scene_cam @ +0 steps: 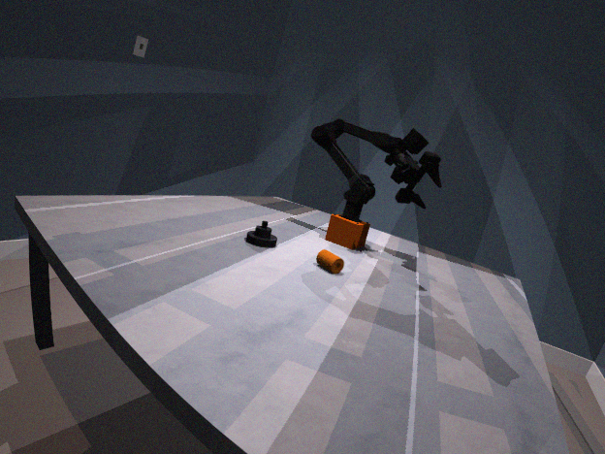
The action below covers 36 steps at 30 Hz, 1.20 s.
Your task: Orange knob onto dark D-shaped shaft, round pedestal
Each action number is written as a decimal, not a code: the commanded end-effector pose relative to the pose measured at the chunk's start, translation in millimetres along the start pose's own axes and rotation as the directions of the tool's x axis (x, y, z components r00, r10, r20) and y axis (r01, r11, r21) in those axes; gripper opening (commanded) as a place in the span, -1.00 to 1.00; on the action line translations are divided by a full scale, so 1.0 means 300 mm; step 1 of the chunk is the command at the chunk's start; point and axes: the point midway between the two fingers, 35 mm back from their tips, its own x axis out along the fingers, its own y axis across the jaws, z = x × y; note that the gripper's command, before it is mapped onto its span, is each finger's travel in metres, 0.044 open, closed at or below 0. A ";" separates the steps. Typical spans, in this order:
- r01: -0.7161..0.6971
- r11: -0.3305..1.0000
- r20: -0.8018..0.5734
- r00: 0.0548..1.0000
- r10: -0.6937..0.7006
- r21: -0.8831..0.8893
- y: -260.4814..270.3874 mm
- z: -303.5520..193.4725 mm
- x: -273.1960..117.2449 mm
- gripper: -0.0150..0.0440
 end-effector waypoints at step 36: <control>0.126 -0.160 0.203 0.551 -0.809 -0.979 -0.164 0.913 0.255 1.00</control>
